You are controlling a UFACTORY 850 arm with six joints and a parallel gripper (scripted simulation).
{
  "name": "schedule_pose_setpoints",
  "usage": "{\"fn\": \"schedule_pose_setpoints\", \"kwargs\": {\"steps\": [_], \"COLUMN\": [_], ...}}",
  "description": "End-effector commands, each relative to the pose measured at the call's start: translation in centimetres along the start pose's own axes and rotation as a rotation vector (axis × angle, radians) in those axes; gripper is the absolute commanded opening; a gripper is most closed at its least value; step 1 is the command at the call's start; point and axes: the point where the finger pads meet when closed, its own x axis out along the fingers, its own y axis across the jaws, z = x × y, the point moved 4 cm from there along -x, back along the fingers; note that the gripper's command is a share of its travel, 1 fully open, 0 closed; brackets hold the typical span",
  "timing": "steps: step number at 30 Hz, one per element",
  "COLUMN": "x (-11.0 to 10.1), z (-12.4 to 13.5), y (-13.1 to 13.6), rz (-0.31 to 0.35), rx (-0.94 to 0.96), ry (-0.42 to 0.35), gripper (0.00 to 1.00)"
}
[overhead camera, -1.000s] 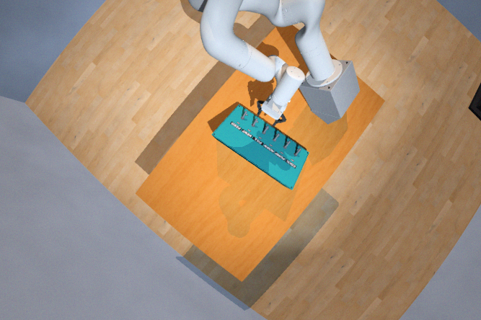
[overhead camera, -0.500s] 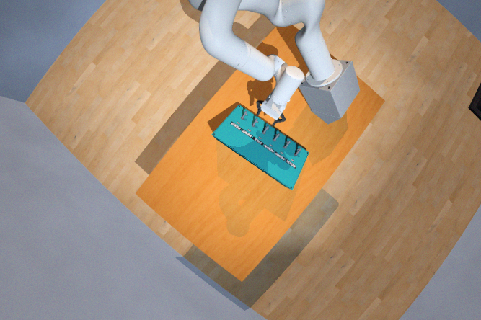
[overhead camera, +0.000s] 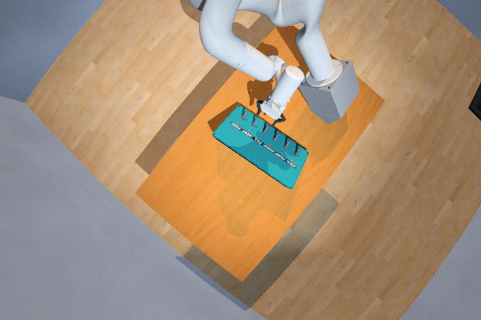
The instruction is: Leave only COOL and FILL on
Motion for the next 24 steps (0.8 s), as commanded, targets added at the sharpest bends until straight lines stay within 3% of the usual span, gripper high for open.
{"fn": "schedule_pose_setpoints", "kwargs": {"steps": [1,24], "x": [-0.01,-0.01], "z": [-0.05,-0.05], "y": [0.0,0.57], "rz": [0.0,0.0], "rx": [0.0,0.0], "ry": [0.001,0.001], "gripper": [1.0,1.0]}}
